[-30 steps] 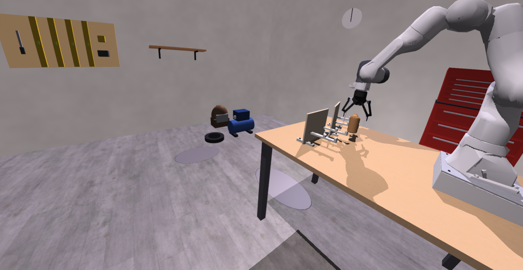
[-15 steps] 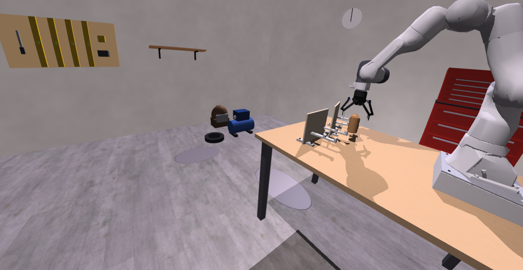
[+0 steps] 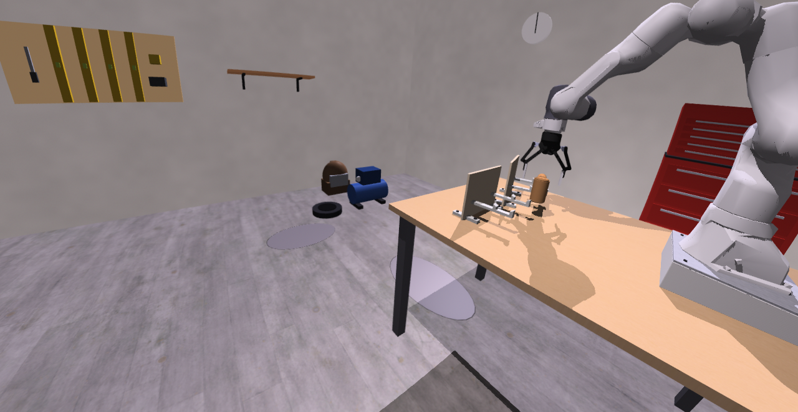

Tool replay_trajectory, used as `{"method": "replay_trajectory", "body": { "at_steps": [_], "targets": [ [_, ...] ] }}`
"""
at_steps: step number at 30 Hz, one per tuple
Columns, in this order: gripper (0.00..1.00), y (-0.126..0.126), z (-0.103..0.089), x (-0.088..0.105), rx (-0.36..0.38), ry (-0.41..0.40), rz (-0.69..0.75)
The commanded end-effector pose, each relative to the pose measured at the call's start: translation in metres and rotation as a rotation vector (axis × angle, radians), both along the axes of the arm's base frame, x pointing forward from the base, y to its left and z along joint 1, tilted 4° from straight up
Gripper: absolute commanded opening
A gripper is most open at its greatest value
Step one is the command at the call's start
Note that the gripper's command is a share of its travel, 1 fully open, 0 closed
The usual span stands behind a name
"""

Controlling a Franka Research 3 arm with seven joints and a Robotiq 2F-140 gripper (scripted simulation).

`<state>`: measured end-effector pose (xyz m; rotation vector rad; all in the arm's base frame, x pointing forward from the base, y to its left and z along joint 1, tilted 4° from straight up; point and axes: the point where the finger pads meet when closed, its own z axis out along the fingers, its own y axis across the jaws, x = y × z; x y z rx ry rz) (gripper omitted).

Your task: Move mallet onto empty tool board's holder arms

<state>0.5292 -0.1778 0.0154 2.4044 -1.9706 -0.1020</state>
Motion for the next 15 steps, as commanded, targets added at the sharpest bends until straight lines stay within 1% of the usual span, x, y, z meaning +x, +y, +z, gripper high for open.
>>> {"method": "replay_trajectory", "body": {
  "at_steps": [1, 3, 4, 15],
  "targets": [
    [1.0, 0.0, 0.042, 0.004, 0.001, 0.001, -0.003],
    [1.0, -0.001, 0.067, 0.006, 0.001, 0.001, -0.003],
    [1.0, -0.001, 0.073, 0.006, 0.001, 0.001, -0.004],
    [1.0, -0.001, 0.075, 0.006, 0.001, 0.001, -0.004]
  ]
}}
